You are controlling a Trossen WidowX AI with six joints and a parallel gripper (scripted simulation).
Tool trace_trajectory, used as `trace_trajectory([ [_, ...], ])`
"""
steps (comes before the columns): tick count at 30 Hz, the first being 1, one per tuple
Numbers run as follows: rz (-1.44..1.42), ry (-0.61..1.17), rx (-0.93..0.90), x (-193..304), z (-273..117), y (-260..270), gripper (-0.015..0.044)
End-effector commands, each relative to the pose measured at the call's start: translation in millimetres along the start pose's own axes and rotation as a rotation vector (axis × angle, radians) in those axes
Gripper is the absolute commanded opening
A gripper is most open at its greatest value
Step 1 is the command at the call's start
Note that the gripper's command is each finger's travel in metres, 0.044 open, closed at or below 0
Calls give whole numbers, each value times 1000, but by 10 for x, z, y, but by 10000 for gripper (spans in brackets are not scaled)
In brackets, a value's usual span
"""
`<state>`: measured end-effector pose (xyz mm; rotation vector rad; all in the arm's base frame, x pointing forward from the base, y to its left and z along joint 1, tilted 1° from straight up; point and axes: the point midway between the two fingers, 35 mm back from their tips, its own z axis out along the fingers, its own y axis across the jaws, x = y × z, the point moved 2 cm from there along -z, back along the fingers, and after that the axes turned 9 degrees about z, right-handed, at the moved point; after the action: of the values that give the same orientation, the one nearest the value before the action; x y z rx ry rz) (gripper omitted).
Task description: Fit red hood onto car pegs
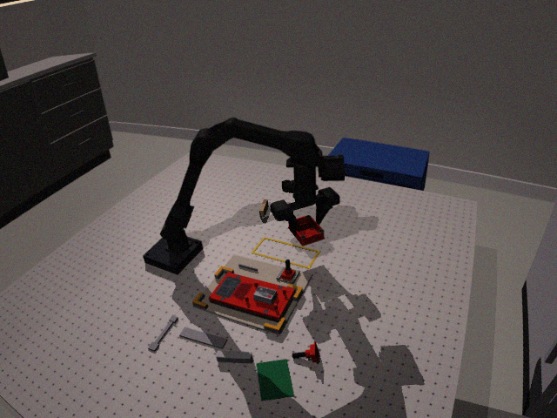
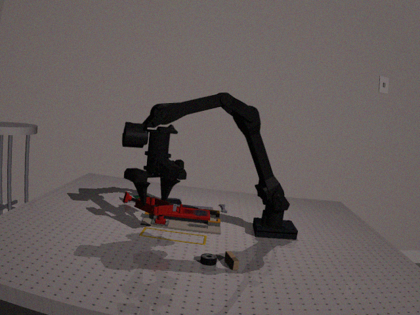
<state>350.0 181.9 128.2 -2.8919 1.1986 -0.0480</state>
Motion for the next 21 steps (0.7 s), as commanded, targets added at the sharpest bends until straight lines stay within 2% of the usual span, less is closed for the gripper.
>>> trace_trajectory([
  [1,-112,5,1,-8,-7,21,0],
  [21,-674,5,-1,-59,-4,73,0],
])
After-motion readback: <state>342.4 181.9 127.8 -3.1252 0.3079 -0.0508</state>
